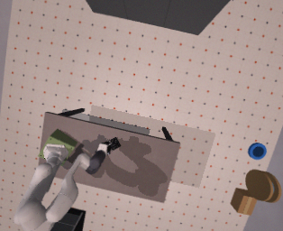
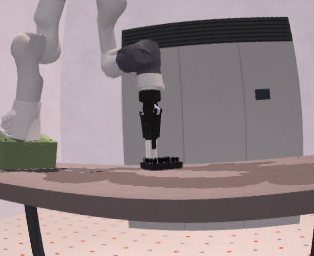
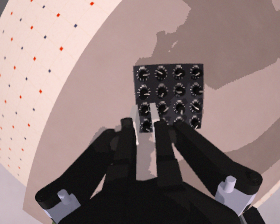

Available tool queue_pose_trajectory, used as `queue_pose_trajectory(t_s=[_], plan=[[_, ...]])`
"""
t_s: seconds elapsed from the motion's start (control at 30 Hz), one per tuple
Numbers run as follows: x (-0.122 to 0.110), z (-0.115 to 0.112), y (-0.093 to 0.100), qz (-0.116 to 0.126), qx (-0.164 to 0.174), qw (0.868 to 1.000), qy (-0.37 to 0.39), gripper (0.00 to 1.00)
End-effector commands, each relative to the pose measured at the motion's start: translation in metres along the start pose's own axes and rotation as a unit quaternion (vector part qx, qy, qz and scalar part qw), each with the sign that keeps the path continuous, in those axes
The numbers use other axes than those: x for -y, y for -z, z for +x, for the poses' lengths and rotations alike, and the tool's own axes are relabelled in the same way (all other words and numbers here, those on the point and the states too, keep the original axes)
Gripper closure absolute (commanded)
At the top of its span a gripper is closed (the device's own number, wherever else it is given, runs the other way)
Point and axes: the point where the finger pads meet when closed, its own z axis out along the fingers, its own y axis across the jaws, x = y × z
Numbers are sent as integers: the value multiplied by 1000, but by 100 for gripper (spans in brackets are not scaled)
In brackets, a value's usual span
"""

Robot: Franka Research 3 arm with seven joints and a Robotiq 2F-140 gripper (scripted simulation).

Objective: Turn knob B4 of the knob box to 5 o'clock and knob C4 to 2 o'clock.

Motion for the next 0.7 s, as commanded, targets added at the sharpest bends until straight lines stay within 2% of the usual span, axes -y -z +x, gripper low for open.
queue_pose_trajectory(t_s=[0.0,0.67], plan=[[0,2,-1,-1,-3,1000,-8,88],[0,2,-4,-1,-3,1000,-8,88]])
